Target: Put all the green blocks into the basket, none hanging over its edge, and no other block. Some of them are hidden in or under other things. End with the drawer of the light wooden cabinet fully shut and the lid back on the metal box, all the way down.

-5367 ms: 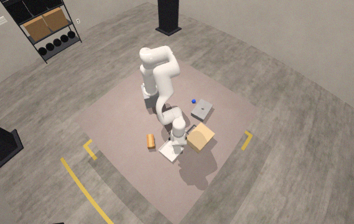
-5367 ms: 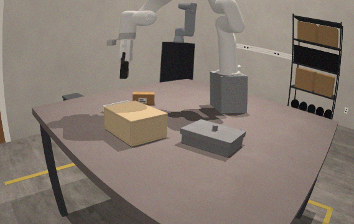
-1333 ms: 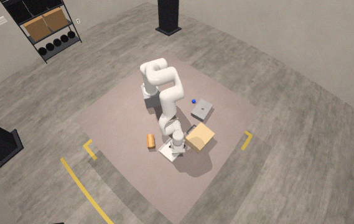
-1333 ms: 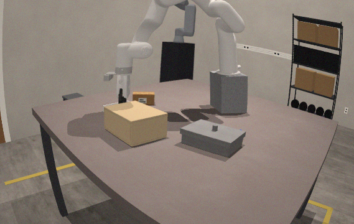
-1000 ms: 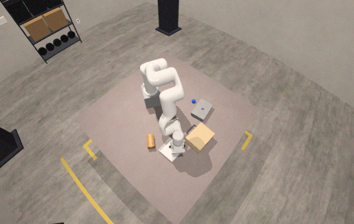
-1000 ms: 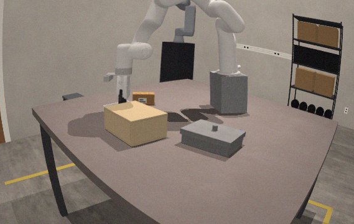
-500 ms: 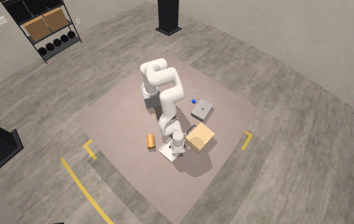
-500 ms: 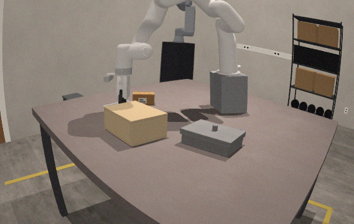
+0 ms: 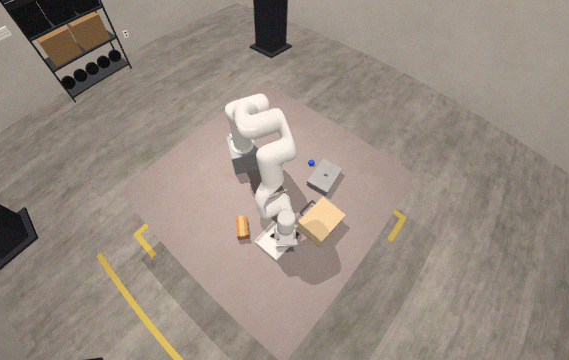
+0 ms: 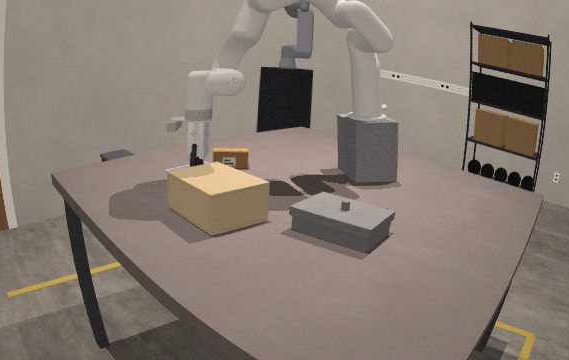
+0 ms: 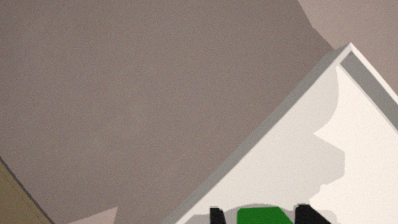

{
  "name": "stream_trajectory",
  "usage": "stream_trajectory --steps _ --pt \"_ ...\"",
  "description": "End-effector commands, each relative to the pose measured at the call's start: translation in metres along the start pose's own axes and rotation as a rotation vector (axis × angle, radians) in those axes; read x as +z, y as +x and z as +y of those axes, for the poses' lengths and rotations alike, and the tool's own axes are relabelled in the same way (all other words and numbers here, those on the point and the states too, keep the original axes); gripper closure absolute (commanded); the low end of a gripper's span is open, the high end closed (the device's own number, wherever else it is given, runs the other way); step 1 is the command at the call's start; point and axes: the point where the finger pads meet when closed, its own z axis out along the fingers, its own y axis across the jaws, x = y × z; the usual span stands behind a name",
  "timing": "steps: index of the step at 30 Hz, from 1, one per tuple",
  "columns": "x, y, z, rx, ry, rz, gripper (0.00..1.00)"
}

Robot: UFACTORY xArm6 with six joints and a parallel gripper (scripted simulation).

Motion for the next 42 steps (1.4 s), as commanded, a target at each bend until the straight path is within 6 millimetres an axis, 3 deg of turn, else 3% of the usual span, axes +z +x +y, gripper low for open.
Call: stream_trajectory --steps 1,27,42 --pt "-0.002 0.002 -0.001 0.0 0.002 0.004 0.52" --pt "-0.003 0.002 -0.001 0.0 0.002 0.004 0.52" --pt "-0.028 0.002 -0.001 0.0 0.002 0.004 0.52"
